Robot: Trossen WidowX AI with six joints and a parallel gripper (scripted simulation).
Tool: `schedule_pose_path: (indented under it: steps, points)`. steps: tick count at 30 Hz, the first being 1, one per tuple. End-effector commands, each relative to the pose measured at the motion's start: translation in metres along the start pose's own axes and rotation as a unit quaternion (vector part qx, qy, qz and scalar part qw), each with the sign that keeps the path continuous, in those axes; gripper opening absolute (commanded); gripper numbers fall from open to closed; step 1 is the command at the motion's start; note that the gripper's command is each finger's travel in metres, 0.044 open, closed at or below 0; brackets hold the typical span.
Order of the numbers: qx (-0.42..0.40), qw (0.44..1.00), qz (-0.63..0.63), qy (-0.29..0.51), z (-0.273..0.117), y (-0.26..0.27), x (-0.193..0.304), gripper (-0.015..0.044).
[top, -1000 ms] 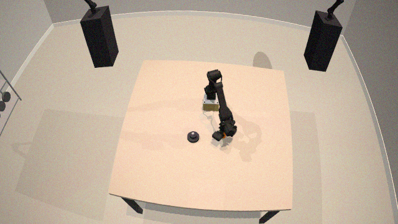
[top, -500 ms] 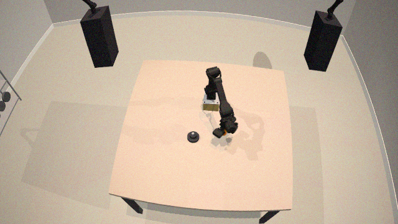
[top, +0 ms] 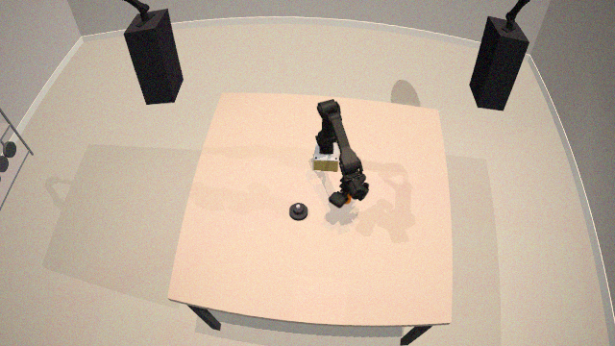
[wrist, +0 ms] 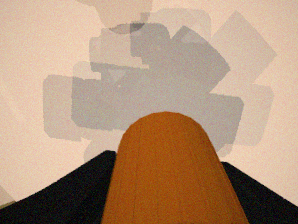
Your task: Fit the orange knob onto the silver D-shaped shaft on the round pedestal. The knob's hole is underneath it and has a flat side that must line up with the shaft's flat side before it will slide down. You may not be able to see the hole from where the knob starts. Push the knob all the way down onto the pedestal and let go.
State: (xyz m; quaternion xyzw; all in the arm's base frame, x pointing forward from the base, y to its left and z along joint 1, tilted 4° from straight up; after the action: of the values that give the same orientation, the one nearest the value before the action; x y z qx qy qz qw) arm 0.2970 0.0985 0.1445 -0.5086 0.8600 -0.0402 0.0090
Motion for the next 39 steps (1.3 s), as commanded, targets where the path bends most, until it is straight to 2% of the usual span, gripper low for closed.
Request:
schedule_pose_path:
  steps: [1, 8, 39]
  points:
    - [0.003, 1.000, 0.002, -0.005, -0.016, 0.000, 0.000, 0.0000]
    - [0.003, 1.000, 0.002, -0.005, -0.024, -0.001, 0.002, 0.0000]
    - [0.008, 1.000, 0.010, 0.001, 0.000, -0.063, 0.076, 0.0000]
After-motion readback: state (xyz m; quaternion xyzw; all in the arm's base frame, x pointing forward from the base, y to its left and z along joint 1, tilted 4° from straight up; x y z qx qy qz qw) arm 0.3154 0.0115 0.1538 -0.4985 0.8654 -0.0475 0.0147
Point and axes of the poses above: the point midway between the two fingers, 35 mm back from their tips, its own z axis out along the fingers, its own y axis across the jaws, x = y × z, the point moved 6 cm from there along -z, back along the fingers, and after that the axes turned 9 degrees about -z, right-handed, at the moved point
